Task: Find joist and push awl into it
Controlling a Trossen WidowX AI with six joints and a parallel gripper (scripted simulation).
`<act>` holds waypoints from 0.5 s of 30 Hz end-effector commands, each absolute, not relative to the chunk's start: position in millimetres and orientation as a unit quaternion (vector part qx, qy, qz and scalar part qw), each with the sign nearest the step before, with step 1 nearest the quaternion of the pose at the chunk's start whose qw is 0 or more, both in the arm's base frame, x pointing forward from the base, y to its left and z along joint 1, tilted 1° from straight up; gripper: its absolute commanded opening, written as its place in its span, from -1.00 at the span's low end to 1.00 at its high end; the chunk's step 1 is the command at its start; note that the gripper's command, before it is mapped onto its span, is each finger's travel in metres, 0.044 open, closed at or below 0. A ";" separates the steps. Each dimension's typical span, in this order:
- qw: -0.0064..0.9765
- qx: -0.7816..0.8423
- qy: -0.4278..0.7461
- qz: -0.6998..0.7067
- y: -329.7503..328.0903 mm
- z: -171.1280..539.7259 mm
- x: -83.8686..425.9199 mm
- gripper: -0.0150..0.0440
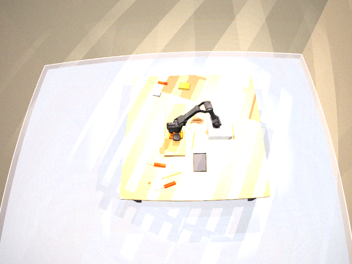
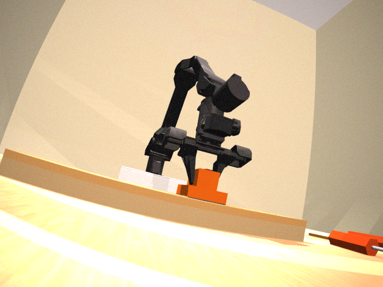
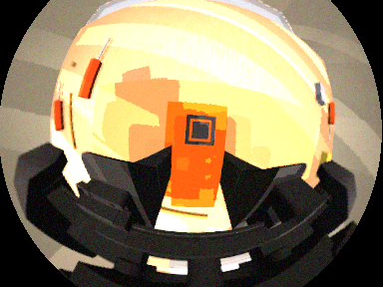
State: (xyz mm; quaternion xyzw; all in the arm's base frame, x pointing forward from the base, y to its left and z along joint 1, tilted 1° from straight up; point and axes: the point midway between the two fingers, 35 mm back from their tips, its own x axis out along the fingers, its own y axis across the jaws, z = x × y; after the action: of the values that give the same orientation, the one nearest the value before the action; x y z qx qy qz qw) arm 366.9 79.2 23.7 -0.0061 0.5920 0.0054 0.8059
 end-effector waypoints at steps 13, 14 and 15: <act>0.805 -0.004 0.593 0.005 107.3 23.1 366.2 -0.49; 0.805 -0.004 0.593 0.005 109.0 23.1 366.2 -0.49; 0.805 -0.004 0.593 0.005 110.7 23.1 366.1 -0.49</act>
State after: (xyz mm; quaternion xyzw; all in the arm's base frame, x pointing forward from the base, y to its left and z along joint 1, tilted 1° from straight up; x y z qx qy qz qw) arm 366.2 104.7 23.9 -0.0050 0.5921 0.0063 0.8058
